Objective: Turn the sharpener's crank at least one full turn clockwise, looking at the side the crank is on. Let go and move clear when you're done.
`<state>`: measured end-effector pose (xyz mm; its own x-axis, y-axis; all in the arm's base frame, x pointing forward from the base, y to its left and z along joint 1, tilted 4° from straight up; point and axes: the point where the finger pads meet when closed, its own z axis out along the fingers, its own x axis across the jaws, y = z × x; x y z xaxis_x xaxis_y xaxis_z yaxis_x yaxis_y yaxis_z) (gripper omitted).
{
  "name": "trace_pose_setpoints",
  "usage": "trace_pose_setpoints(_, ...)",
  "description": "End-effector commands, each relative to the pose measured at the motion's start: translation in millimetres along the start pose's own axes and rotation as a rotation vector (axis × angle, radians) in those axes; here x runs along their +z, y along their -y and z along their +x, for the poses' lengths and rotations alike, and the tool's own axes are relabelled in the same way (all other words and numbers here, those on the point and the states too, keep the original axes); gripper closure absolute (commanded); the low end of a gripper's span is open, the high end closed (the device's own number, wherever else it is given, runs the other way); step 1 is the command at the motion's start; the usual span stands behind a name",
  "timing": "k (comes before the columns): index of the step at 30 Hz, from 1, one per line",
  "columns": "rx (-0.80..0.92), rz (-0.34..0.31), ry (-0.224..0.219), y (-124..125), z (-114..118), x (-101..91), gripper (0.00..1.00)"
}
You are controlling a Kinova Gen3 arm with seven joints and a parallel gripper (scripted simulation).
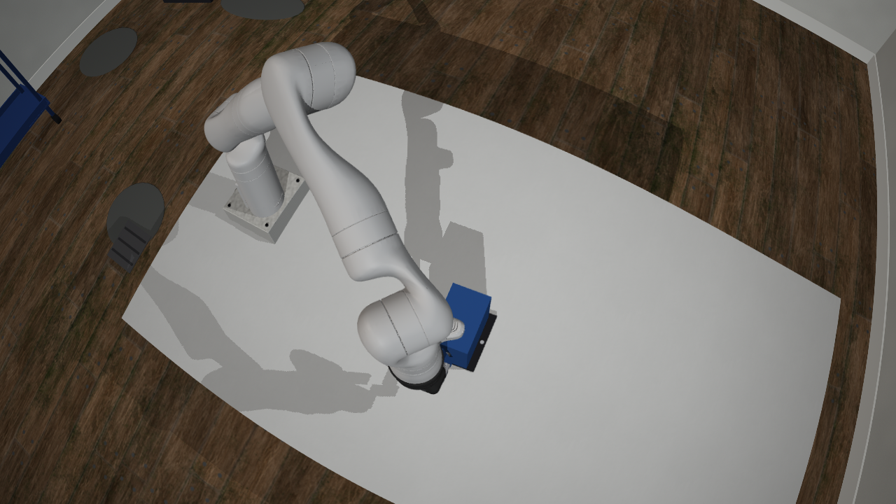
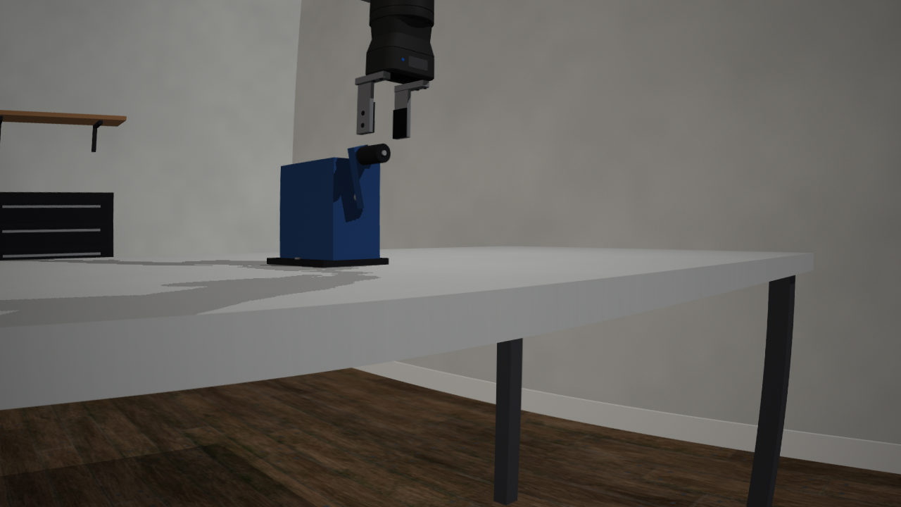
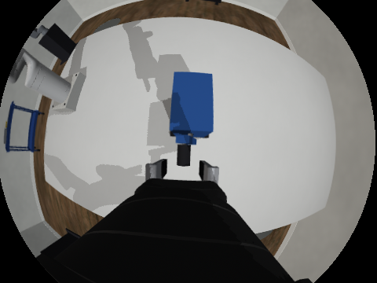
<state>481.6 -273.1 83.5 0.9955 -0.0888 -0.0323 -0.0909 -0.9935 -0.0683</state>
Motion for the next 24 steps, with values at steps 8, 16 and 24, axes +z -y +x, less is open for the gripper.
trace_pose_setpoints(8, 0.0, -0.001, -0.002, -0.3, 0.5, -1.2, 0.03)
trace_pose_setpoints(16, 0.0, -0.001, -0.002, -0.3, 0.5, 0.1, 0.03)
trace_pose_setpoints(24, 0.0, -0.001, -0.002, -0.3, 0.5, 3.2, 0.03)
